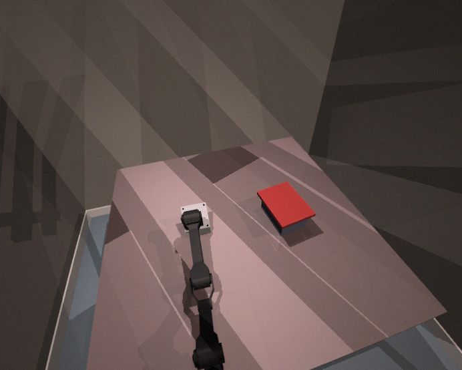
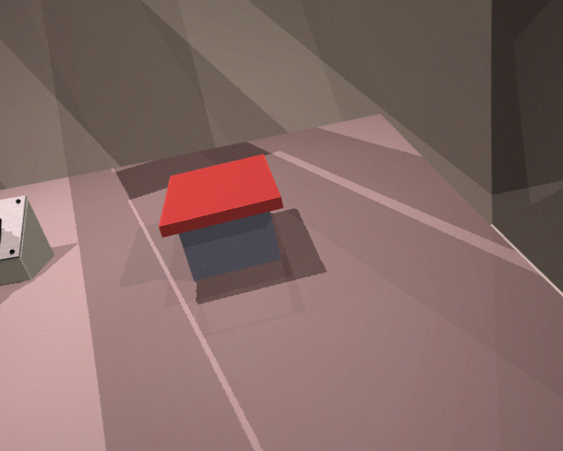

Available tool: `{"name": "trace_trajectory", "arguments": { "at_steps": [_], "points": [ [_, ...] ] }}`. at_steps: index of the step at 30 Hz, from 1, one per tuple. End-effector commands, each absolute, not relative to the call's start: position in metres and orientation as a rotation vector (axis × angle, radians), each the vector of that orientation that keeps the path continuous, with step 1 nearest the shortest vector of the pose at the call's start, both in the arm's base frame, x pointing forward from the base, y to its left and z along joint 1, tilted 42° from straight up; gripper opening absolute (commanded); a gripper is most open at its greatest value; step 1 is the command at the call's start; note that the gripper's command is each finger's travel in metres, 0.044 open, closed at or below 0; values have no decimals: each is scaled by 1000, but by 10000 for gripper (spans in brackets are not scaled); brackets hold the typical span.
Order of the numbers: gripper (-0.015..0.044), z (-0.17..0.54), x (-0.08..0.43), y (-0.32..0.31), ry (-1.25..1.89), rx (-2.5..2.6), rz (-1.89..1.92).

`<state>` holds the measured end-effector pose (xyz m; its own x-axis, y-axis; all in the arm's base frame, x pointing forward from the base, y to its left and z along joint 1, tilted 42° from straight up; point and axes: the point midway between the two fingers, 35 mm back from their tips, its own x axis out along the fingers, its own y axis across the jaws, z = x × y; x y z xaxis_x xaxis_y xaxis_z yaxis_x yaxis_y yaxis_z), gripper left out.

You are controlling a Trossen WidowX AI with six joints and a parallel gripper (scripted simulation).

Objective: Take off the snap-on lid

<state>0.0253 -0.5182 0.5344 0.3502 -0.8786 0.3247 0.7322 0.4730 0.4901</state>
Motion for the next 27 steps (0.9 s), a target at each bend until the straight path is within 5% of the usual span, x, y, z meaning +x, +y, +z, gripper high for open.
{"name": "trace_trajectory", "arguments": {
  "at_steps": [1,7,21,27],
  "points": [
    [374,536,25,-517,-600,278,-1060],
    [235,597,30,-457,-666,235,-1051],
    [235,607,30,-447,-692,223,-1044],
    [235,662,9,-378,-908,201,-900]
  ]
}}
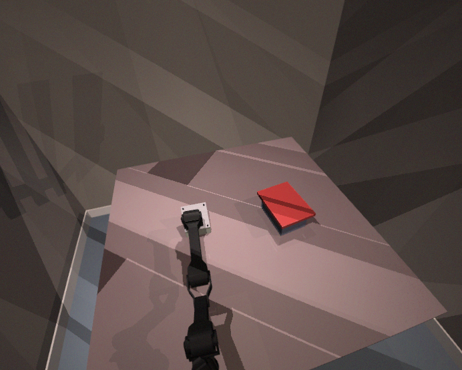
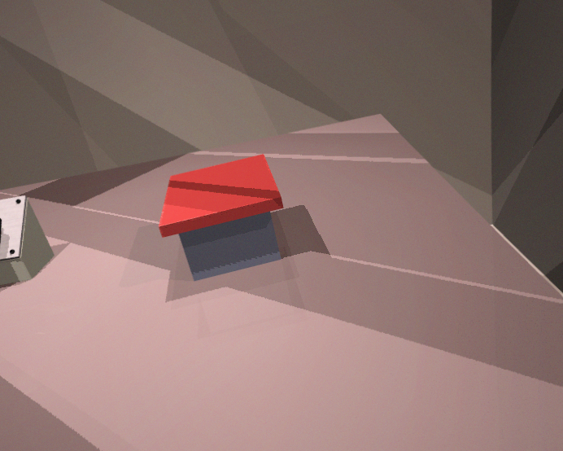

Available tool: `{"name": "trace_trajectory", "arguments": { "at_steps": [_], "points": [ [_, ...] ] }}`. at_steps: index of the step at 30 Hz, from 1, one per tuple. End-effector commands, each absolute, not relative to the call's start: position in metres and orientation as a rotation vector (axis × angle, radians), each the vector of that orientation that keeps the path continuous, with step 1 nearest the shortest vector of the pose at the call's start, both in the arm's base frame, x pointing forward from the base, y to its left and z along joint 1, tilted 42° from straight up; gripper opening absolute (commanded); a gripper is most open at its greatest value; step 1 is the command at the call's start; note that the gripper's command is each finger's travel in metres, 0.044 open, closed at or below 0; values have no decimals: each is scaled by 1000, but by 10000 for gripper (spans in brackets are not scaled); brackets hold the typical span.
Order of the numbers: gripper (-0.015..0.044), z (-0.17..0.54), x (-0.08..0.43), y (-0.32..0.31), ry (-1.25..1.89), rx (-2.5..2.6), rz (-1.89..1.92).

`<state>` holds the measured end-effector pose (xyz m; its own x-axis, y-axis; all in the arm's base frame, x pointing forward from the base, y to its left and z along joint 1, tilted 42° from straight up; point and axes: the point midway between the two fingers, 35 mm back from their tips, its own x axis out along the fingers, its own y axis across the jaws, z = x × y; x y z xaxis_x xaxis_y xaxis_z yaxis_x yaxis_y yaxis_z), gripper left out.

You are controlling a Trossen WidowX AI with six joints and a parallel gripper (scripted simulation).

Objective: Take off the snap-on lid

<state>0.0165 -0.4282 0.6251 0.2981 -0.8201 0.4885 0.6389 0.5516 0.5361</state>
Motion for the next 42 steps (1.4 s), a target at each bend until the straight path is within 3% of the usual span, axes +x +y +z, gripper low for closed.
{"name": "trace_trajectory", "arguments": {
  "at_steps": [1,15,25,33,42],
  "points": [
    [235,669,7,-368,-934,197,-876],
    [235,729,5,-218,-1152,124,-527],
    [235,737,42,-75,-1134,79,-159],
    [235,697,106,40,-938,80,110],
    [235,621,182,116,-645,139,243]
  ]
}}
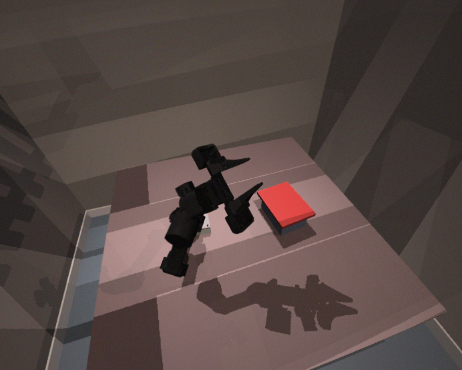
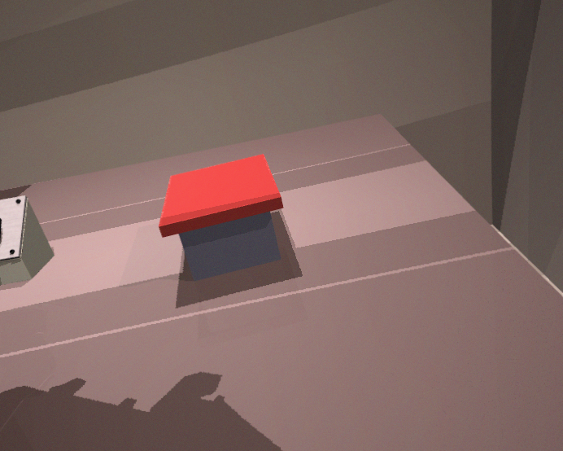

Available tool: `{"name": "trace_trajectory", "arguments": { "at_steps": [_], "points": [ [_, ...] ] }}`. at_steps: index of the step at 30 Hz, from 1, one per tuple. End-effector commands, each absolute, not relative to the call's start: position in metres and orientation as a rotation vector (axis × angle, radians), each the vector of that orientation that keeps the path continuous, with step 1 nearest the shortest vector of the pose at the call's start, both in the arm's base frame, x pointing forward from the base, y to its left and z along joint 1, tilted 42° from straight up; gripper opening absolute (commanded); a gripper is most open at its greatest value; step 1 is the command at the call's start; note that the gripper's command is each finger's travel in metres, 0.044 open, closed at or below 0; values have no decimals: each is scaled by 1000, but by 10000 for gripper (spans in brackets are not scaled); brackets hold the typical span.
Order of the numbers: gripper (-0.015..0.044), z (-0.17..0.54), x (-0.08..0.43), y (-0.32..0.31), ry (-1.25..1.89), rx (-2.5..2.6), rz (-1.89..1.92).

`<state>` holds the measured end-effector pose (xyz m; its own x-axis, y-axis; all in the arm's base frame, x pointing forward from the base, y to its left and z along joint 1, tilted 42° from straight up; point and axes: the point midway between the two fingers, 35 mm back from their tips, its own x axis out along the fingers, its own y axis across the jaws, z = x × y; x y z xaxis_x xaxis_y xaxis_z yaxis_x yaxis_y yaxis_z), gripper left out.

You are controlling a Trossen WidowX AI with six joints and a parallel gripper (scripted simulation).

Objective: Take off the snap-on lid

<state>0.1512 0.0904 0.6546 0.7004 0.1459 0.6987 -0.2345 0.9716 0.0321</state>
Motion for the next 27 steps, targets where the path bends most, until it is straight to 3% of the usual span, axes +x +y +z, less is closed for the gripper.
{"name": "trace_trajectory", "arguments": {
  "at_steps": [1,14,27],
  "points": [
    [235,608,192,124,-601,152,250],
    [235,463,282,153,-170,320,180],
    [235,276,328,106,235,578,-182]
  ]
}}
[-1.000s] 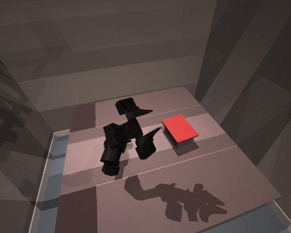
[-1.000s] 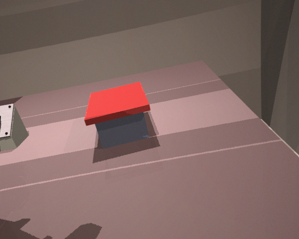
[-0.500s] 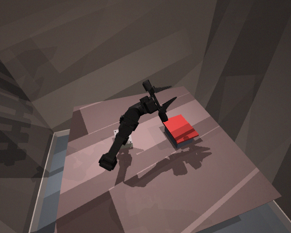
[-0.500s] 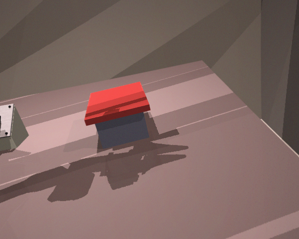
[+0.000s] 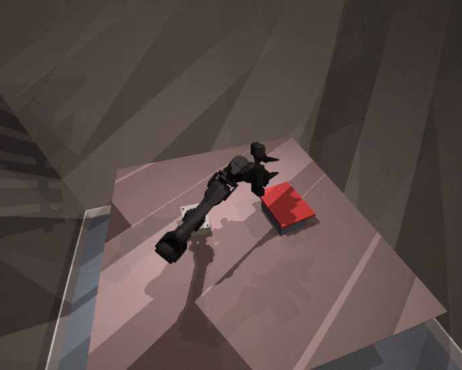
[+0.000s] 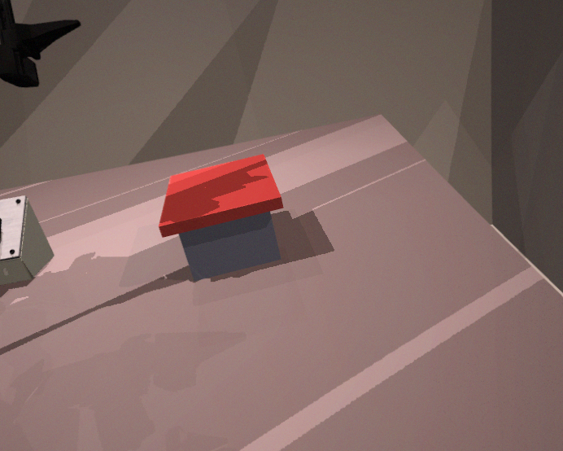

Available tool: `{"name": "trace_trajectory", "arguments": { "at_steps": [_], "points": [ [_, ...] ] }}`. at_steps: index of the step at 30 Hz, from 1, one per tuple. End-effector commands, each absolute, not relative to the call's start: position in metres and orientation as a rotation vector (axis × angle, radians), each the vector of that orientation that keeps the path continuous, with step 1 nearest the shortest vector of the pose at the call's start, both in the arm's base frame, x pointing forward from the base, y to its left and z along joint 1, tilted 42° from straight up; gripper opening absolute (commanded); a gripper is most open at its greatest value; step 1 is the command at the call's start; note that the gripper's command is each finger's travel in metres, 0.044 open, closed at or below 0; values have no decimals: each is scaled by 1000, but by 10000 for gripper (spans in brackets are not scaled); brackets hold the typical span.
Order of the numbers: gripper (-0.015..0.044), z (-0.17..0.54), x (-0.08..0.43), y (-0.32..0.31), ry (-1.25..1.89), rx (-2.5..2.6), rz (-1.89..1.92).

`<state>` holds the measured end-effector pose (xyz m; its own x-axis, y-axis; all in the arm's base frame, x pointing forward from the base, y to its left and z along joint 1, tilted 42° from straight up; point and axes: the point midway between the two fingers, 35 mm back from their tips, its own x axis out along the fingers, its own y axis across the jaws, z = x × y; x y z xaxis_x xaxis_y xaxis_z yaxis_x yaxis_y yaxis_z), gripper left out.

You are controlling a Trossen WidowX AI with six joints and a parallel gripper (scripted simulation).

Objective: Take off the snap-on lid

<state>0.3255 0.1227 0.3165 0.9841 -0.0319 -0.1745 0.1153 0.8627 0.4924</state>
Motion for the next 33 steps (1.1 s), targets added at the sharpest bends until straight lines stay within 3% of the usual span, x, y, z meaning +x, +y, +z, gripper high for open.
{"name": "trace_trajectory", "arguments": {
  "at_steps": [1,12,33],
  "points": [
    [235,260,328,99,261,601,-225],
    [235,141,301,32,410,773,-631],
    [235,101,299,-2,409,775,-638]
  ]
}}
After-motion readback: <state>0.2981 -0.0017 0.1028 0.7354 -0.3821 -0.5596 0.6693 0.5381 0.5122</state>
